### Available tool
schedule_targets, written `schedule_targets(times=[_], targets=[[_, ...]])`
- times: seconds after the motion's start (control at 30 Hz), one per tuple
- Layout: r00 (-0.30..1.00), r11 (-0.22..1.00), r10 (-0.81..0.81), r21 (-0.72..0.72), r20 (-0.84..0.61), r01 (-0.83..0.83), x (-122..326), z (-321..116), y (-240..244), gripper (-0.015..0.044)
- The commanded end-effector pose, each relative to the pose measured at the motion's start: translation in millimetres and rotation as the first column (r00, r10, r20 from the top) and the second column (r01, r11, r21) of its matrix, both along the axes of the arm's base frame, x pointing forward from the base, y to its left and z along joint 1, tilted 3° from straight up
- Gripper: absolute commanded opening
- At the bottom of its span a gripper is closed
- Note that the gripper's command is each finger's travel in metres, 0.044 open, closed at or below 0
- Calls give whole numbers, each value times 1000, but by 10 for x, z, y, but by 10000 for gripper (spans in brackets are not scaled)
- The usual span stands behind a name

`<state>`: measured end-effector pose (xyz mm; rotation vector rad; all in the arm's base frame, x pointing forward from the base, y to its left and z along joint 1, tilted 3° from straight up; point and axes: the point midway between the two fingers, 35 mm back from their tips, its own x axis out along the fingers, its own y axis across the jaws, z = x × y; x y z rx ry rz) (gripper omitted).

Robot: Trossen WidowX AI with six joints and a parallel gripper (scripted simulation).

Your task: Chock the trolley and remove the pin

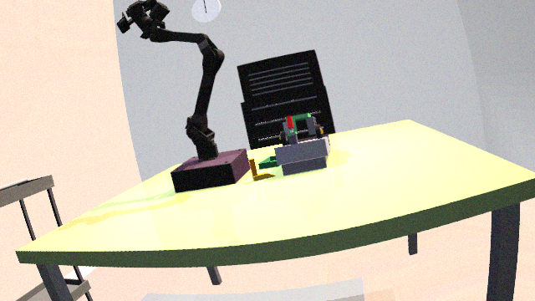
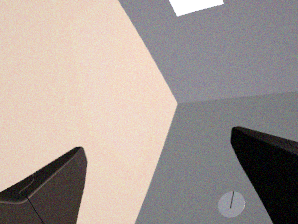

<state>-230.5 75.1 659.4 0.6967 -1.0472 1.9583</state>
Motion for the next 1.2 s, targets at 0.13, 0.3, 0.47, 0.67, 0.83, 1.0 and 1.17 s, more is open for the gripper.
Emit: schedule_targets(times=[0.13, 0.3, 0.47, 0.67, 0.83, 1.0, 1.17], targets=[[993, 995, -100, 19, 58, 99, -42, -87, 204, 269], [960, 971, -240, 48, 143, 235, -67, -226, 517, 190], [896, 927, -376, 78, 236, 368, -43, -391, 858, 190], [785, 852, -516, 118, 343, 509, 64, -602, 1277, 190], [668, 777, -609, 154, 427, 610, 220, -789, 1619, 190], [535, 694, -676, 192, 506, 694, 438, -982, 1942, 190], [390, 603, -717, 233, 578, 763, 715, -1172, 2233, 190]])
